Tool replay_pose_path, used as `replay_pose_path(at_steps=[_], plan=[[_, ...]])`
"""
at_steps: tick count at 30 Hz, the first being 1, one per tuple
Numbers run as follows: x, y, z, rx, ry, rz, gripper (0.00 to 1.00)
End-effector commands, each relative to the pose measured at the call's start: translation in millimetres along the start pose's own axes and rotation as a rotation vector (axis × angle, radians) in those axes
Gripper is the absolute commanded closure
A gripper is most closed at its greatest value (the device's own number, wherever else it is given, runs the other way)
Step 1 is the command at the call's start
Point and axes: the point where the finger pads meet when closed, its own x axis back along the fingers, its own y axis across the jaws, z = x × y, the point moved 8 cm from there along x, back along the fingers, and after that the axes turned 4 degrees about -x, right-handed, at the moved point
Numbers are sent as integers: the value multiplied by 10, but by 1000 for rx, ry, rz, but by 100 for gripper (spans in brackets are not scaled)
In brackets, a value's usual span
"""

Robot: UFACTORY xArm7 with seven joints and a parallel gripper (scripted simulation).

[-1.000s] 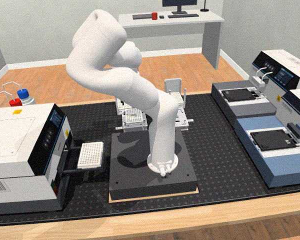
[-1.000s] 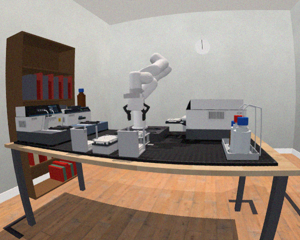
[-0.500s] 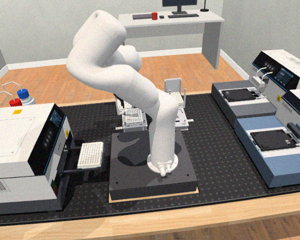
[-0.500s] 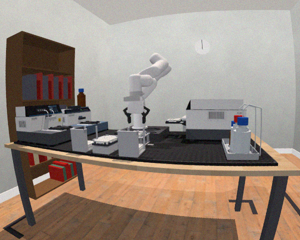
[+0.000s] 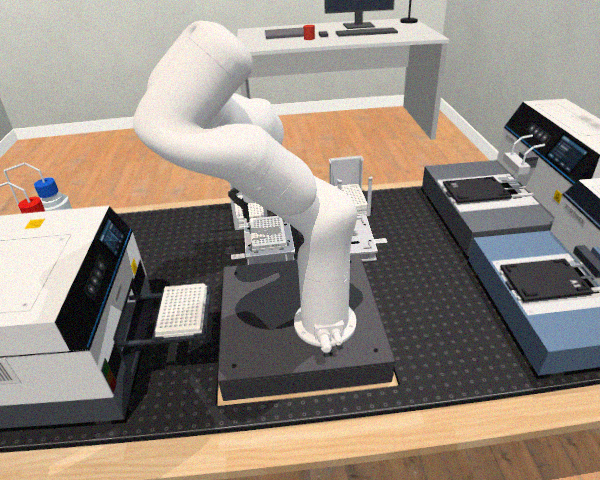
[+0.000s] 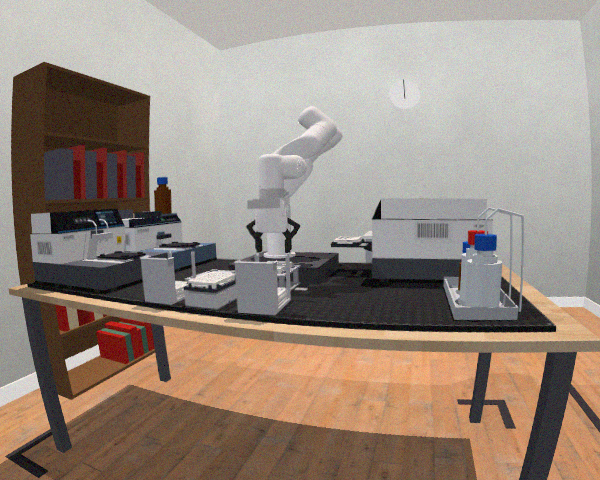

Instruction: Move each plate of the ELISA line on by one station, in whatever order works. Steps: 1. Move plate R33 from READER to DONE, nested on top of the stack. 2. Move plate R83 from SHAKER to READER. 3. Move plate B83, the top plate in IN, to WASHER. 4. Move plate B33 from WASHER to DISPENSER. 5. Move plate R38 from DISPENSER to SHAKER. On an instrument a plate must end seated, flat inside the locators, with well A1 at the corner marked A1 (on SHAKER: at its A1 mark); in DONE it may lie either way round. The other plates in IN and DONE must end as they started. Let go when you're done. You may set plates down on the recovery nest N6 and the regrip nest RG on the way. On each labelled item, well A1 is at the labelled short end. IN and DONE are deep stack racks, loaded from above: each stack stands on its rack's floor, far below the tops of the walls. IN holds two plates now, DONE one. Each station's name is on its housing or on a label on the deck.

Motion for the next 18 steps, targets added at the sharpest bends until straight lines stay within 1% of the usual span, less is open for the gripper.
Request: replay_pose_path(at_steps=[1, 6, 18], plan=[[-53, -2, 11, 0, 2, 1, 0], [-120, -2, 11, 0, 2, 1, 0], [-133, -2, 11, 0, 2, 1, 0]])
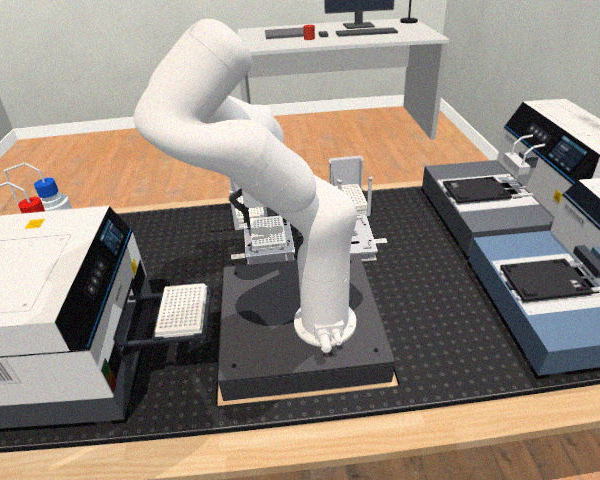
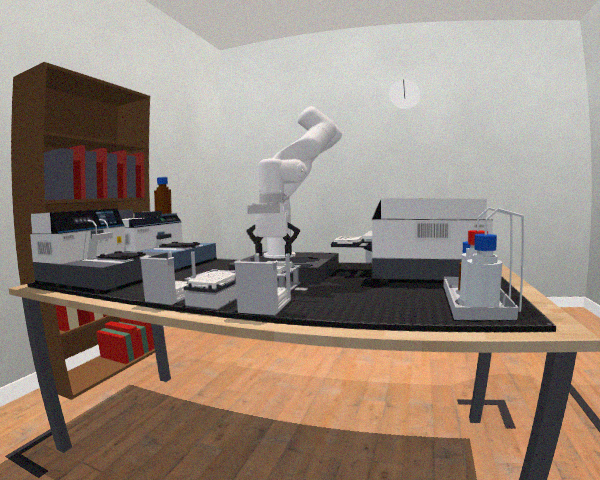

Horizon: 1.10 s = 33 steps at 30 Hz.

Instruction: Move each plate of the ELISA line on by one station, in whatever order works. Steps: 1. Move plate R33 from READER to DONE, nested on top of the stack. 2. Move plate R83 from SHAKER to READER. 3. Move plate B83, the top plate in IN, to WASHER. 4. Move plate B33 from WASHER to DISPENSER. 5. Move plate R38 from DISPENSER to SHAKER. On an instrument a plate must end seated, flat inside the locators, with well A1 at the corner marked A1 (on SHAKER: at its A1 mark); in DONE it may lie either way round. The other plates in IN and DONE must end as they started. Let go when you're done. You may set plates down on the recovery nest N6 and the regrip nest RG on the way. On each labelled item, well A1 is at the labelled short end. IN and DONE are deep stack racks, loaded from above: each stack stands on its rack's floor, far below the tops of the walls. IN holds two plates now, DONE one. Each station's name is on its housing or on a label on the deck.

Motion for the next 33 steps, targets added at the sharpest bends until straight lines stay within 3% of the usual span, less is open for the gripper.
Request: replay_pose_path(at_steps=[1, 11, 22, 33], plan=[[7, -2, 8, 0, 2, 1, 0], [8, -2, 7, 0, 2, 1, 0], [-139, -2, 6, 0, 2, 1, 0], [-178, -2, 7, 0, 2, 1, 0]])
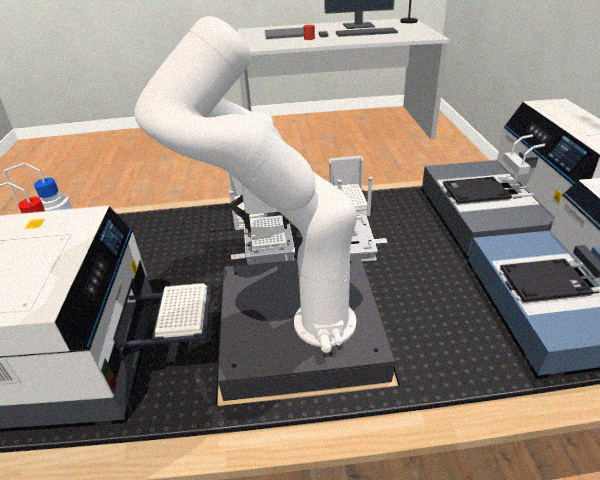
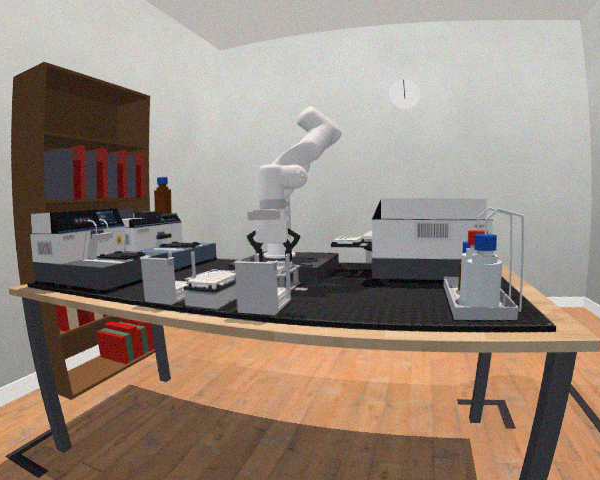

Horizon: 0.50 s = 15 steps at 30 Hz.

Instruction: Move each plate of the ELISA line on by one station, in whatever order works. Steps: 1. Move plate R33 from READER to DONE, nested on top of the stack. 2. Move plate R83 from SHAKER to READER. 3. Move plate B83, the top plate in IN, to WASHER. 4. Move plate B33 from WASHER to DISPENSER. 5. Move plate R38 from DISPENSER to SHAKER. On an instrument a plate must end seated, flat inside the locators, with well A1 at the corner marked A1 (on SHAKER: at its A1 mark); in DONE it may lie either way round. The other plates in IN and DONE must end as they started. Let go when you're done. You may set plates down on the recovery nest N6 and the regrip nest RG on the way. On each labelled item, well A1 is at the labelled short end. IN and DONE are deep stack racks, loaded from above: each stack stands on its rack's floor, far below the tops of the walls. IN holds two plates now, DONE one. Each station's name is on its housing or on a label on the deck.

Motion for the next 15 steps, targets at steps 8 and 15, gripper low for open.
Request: replay_pose_path(at_steps=[8, 15], plan=[[4, -2, 9, 0, 2, 1, 0], [-8, -2, 8, 0, 2, 1, 0]])
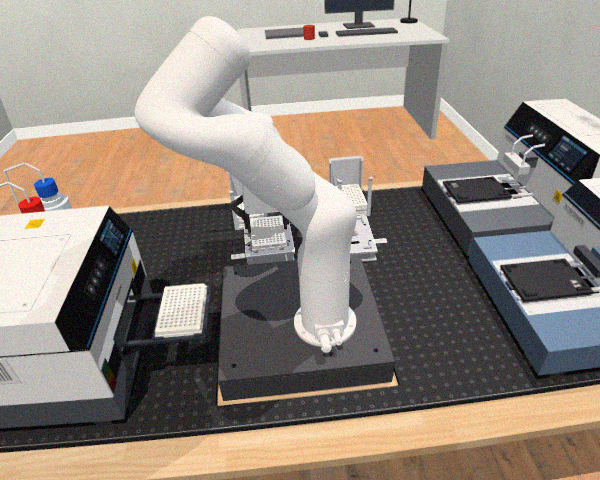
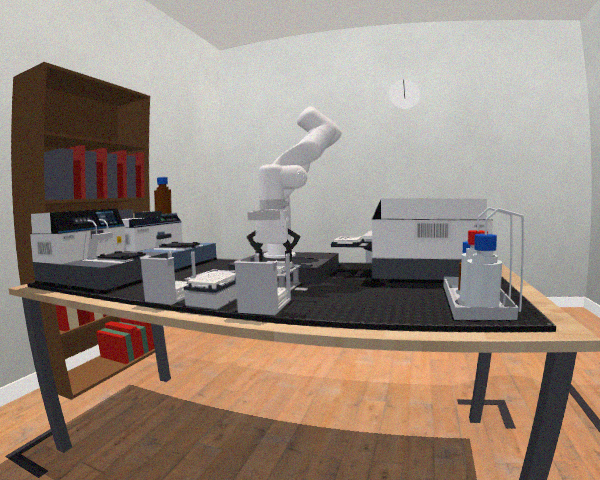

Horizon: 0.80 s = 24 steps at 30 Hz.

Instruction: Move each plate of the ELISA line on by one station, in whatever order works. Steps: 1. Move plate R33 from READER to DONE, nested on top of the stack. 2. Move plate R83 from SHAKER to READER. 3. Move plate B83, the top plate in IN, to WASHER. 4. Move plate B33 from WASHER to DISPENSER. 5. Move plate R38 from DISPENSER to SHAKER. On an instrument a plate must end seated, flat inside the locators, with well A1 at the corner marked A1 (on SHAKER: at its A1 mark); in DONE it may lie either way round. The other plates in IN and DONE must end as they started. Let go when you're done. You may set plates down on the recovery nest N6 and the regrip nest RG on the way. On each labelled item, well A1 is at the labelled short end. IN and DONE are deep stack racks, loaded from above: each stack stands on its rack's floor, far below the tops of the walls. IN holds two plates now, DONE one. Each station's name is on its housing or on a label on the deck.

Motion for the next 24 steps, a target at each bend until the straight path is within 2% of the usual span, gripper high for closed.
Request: replay_pose_path(at_steps=[1, 24], plan=[[-4, -2, 7, 0, 2, 1, 0], [-75, -2, 7, 0, 2, 1, 0]])
